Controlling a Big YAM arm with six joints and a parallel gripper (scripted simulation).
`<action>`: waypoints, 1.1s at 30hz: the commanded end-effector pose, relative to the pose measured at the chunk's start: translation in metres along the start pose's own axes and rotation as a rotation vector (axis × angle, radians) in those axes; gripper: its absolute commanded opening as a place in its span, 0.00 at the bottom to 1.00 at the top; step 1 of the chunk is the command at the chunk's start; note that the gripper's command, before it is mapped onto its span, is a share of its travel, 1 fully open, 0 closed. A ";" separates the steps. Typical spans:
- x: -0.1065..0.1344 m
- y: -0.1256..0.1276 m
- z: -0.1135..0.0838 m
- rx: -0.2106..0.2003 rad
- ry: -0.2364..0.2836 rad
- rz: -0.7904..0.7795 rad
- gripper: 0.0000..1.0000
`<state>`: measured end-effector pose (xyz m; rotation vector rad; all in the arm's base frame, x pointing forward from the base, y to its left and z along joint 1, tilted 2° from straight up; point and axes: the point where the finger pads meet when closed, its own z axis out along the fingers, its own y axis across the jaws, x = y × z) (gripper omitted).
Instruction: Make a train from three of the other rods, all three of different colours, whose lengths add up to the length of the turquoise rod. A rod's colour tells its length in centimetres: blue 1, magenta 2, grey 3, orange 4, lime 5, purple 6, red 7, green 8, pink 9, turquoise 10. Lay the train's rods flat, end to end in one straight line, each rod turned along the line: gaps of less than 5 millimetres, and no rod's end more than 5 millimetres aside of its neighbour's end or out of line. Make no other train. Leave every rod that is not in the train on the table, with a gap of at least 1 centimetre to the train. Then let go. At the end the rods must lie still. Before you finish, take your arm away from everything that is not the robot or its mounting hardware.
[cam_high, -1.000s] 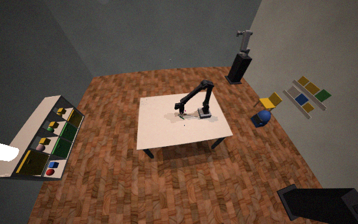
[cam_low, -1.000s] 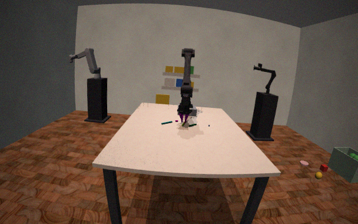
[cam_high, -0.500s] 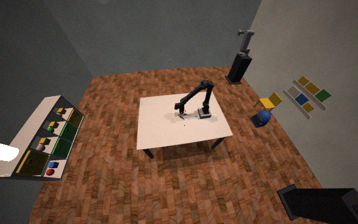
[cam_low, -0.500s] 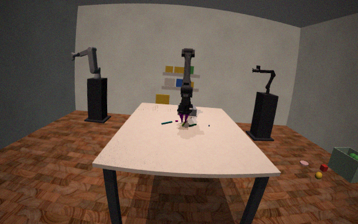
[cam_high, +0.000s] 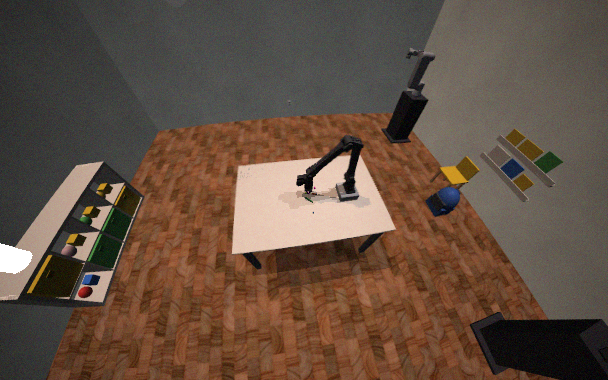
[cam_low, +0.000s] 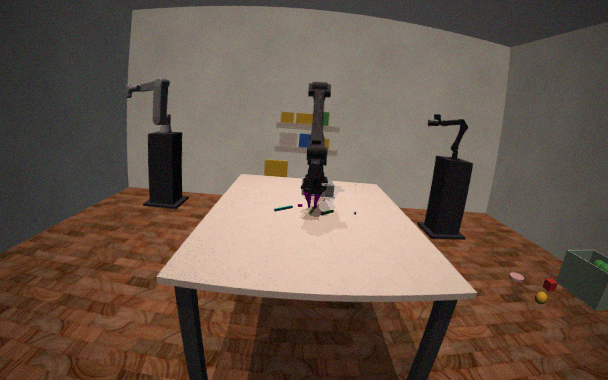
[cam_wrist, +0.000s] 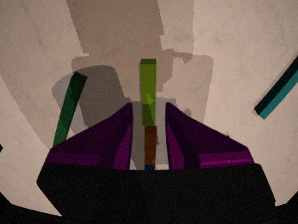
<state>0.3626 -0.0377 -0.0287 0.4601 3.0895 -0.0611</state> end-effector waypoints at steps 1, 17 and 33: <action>-0.018 -0.001 -0.006 -0.005 -0.028 0.003 0.23; -0.021 0.000 -0.007 -0.005 -0.028 0.003 0.23; -0.020 0.000 -0.006 -0.005 -0.028 0.003 0.23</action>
